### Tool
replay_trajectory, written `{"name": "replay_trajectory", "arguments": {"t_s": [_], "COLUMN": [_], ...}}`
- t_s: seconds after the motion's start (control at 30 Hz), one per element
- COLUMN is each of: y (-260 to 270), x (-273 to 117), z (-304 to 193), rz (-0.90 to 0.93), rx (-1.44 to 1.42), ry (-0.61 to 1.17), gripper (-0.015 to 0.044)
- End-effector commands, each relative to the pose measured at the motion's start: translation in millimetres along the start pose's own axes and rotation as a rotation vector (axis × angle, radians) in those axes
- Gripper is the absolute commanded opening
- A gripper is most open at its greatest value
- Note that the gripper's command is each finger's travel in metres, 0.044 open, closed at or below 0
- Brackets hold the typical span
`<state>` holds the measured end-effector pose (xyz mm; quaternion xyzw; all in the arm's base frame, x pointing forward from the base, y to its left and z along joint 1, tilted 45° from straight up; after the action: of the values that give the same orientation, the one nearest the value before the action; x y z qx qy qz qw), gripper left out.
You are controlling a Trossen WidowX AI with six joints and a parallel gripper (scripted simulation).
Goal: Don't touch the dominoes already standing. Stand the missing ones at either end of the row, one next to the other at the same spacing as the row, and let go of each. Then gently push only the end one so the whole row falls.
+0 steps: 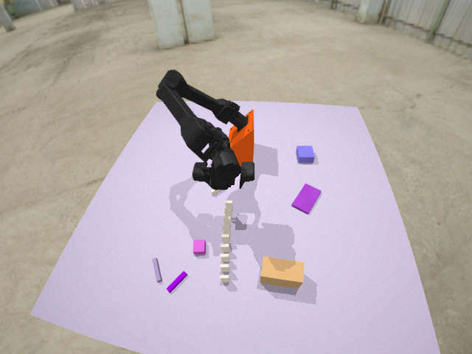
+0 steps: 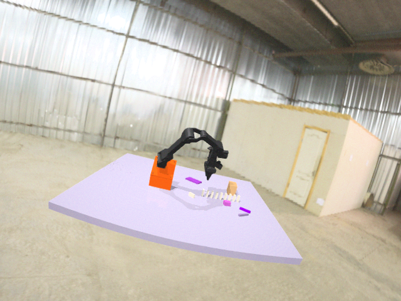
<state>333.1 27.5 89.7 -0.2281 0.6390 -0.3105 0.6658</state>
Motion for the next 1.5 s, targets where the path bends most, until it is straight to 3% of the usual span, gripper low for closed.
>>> {"name": "replay_trajectory", "arguments": {"t_s": [0.0,0.17,0.5,0.8,1.1,1.47], "y": [-1.4,-7.2,-78.2,-79.0,-79.9,-80.5], "x": [-25.5,-20.4,49.0,51.4,113.9,125.1], "z": [-3.1,-5.1,-58.2,-59.3,-59.5,-60.7], "rz": [0.005,0.007,-0.004,-0.005,-0.008,-0.008], "rx": [0.008,0.059,0.793,0.806,0.805,0.805], "ry": [-0.004,-0.004,-0.006,-0.006,-0.007,-0.008], "gripper": [0.044,0.044,0.044,0.044,0.044,0.044]}}
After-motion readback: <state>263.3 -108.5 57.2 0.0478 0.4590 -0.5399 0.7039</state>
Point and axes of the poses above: the point midway between the two fingers, 35 mm back from their tips, its own x axis out along the fingers, its own y axis across the jaws, z = x × y, the point moved 7 cm from there along -x, back along the fingers, and after that the axes turned 7 degrees about x, right-handed, at the moved point
